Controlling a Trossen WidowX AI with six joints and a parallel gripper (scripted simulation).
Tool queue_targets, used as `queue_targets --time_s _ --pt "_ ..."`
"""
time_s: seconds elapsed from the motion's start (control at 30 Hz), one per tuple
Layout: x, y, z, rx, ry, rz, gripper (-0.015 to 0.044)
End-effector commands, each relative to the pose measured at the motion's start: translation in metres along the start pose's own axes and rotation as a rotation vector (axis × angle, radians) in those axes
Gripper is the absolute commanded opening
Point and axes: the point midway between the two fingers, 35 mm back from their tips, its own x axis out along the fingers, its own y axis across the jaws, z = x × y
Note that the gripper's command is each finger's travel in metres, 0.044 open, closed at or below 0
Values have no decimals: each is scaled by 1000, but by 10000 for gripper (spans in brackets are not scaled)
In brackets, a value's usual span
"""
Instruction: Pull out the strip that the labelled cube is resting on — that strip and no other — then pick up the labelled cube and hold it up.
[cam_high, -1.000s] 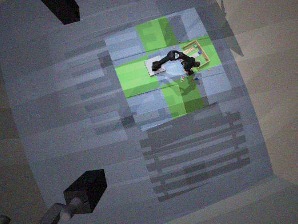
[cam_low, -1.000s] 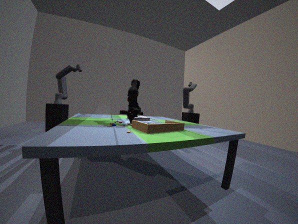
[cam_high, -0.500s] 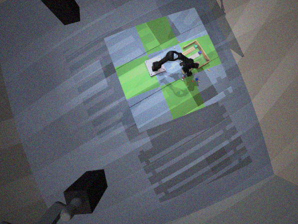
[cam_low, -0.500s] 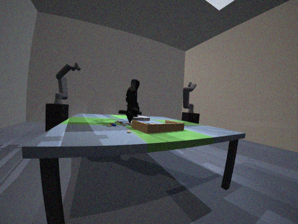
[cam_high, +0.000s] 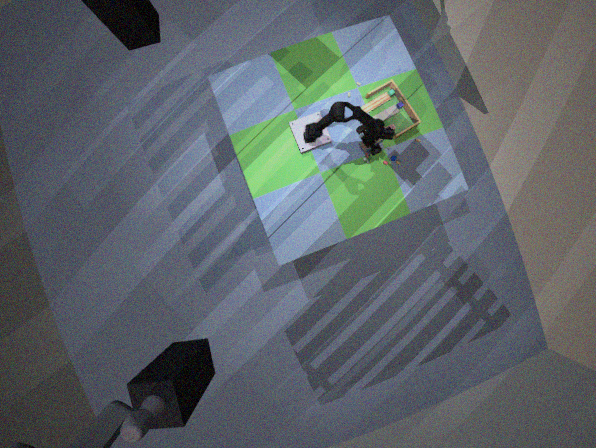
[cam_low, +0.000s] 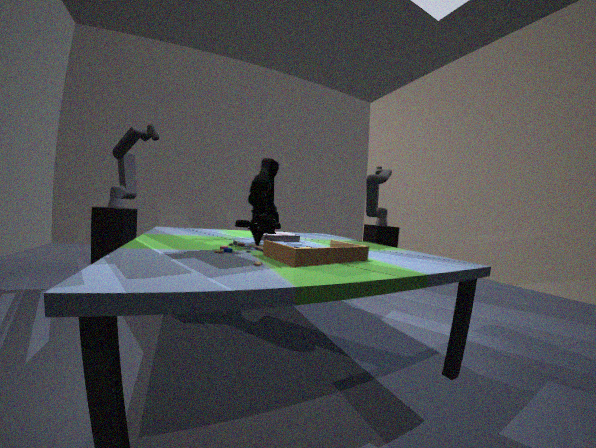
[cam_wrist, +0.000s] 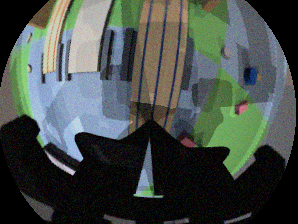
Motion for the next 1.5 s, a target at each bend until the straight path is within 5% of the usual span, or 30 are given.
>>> queue_targets --time_s 0.0,1.47 --pt "6 2 -15 4 26 10 0" --pt "5 2 -77 4 31 10 0"
